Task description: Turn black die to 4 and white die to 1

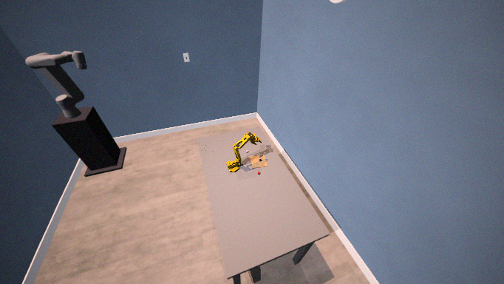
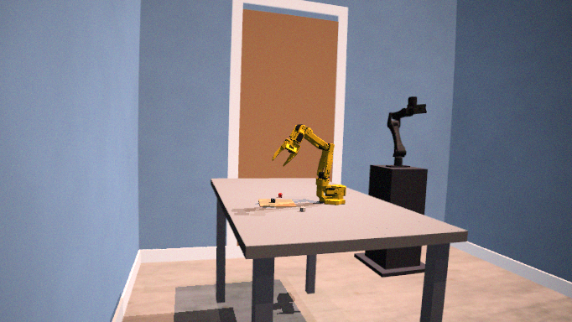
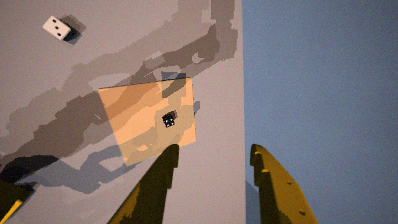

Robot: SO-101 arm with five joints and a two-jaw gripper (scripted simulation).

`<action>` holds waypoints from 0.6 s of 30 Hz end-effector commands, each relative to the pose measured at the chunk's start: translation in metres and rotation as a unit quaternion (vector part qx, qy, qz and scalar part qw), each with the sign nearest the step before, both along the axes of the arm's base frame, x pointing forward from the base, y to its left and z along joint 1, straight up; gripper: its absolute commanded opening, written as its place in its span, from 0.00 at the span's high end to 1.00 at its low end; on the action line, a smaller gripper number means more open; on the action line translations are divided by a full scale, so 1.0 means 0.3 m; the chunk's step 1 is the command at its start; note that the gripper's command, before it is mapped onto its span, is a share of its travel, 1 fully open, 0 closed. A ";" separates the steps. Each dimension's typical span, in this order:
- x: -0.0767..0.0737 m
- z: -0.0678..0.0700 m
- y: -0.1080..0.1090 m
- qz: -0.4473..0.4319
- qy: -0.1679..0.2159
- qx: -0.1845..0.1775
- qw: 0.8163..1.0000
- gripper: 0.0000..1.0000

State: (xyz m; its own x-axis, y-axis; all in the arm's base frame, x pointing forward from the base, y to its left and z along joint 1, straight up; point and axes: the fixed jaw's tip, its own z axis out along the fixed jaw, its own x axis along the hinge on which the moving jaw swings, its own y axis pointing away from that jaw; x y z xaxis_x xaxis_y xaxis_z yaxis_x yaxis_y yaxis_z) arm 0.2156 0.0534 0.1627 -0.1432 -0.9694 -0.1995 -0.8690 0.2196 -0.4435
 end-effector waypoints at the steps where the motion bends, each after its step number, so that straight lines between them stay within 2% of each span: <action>1: -0.006 0.030 0.021 0.070 -0.039 -0.022 0.997 0.75; 7: -0.020 0.022 0.053 0.201 -0.054 -0.082 0.975 0.75; 14: -0.036 0.013 0.089 0.347 -0.073 -0.148 0.923 0.75; 16: -0.036 0.013 0.089 0.347 -0.073 -0.148 0.923 0.75; 18: -0.041 0.015 0.104 0.398 -0.087 -0.171 0.897 0.75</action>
State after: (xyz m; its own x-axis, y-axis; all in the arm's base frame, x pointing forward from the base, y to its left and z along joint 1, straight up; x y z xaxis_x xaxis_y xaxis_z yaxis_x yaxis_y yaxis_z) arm 0.2049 0.0786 0.1572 0.5282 -0.8432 0.1007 -0.7218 -0.5082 -0.4699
